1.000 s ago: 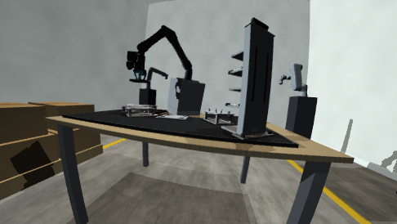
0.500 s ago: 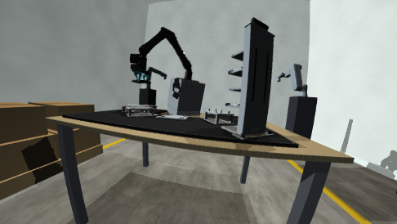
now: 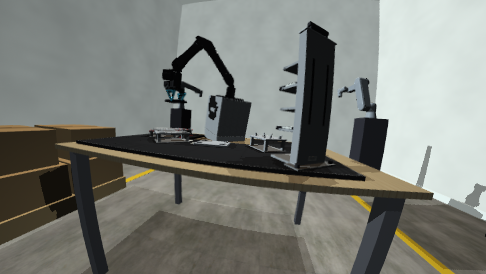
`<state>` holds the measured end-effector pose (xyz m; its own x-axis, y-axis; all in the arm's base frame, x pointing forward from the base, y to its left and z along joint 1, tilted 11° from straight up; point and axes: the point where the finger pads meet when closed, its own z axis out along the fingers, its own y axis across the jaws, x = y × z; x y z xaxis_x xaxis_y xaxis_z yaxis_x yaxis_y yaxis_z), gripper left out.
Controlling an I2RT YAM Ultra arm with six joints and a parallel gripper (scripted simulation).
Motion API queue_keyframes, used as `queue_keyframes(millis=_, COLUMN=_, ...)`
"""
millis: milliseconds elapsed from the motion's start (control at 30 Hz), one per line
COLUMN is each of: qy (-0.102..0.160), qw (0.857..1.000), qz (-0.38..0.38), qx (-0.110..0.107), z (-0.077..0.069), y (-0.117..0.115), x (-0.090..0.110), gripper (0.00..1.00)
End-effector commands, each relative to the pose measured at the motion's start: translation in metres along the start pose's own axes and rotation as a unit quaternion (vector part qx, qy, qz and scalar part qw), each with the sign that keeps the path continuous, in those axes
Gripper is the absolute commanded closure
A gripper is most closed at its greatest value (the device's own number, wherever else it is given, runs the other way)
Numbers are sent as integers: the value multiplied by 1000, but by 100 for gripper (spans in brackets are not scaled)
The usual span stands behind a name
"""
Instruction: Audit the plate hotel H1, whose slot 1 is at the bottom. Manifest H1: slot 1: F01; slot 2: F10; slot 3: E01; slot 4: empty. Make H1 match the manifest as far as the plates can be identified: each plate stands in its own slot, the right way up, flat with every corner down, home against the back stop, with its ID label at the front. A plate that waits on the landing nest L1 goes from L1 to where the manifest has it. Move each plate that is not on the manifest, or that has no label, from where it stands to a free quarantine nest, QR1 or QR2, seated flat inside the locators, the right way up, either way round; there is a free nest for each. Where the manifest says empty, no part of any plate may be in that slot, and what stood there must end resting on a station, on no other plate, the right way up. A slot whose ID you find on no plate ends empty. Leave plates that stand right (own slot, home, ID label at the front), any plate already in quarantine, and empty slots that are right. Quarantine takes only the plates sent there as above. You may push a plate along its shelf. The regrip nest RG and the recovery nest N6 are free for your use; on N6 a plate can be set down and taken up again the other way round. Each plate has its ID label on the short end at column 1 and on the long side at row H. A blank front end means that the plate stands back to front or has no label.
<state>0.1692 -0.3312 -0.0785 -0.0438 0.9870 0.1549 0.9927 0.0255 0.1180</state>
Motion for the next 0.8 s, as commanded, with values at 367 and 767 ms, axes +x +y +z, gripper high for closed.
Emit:
queue_keyframes(millis=367, qy=-10, qw=1000, qz=-8, qx=-2, z=-6, y=-36, x=-21, gripper=14)
queue_keyframes(millis=767, qy=-10, qw=1000, qz=-8, qx=-2, z=-7, y=-67, x=-35, gripper=14)
